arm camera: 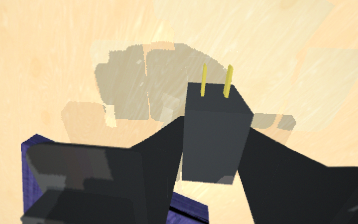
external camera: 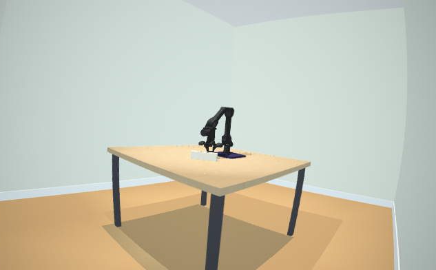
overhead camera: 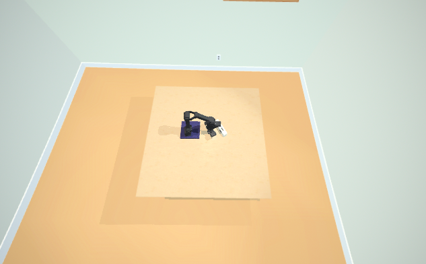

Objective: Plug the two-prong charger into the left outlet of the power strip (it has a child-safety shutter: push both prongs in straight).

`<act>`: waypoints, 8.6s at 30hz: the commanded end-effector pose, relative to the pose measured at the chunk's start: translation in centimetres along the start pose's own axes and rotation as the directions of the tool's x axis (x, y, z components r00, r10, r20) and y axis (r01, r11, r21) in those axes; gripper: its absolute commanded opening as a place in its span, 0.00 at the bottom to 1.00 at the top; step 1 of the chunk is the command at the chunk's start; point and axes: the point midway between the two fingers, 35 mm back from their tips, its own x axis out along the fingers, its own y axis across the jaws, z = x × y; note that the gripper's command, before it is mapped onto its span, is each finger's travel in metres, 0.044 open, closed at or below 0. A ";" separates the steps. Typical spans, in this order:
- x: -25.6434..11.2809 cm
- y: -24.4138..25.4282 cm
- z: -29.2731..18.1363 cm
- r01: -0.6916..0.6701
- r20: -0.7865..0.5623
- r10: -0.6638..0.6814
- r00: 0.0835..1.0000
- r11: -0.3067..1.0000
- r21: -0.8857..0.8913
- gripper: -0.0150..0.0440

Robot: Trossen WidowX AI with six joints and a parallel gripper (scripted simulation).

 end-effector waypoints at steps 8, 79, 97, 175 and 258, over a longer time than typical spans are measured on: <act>-0.1 0.3 1.4 0.002 0.004 -0.002 1.000 1.000 -0.021 0.25; -0.3 1.5 6.2 0.004 0.009 -0.004 1.000 0.998 -0.060 0.25; -0.3 1.5 6.2 0.004 0.009 -0.004 1.000 0.998 -0.060 0.25; -0.5 1.7 8.6 0.004 0.011 -0.003 1.000 0.998 -0.060 0.25; -0.3 1.5 7.4 0.003 -0.003 -0.004 1.000 0.998 -0.059 1.00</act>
